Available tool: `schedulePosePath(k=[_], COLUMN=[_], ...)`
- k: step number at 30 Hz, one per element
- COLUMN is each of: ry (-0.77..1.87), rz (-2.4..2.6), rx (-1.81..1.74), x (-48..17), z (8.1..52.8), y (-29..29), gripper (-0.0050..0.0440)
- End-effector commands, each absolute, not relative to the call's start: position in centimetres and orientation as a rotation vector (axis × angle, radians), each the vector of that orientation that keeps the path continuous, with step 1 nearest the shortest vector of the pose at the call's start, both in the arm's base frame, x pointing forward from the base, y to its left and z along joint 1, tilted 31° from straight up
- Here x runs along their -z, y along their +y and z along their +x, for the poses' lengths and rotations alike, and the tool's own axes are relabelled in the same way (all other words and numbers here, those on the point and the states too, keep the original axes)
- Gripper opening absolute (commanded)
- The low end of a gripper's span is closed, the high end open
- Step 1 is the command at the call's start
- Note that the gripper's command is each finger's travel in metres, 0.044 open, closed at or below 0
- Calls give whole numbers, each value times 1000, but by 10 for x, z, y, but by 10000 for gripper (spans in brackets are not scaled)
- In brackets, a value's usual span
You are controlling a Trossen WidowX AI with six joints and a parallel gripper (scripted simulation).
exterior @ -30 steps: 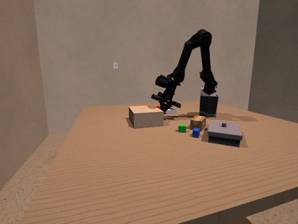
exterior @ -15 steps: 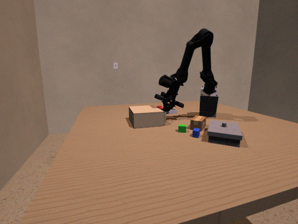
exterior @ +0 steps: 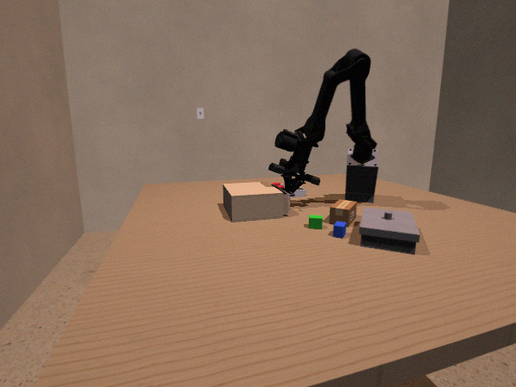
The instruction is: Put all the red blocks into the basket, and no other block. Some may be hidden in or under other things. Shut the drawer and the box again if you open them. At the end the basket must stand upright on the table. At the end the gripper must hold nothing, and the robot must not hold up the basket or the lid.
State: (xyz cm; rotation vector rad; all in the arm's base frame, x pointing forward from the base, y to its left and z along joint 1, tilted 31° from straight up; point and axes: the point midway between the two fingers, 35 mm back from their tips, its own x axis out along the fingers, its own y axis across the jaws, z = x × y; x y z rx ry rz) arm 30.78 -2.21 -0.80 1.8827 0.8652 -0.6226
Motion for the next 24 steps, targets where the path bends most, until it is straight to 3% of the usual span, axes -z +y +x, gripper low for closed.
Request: schedulePosePath(k=[1, 5, 24], ry=[968, 1178, 1178], rz=[1847, 1758, 1758], rx=[688, 817, 817], x=[10, 11, 18], z=[304, 300, 274], y=[-21, -21, -15], gripper=[0, 0, 0])
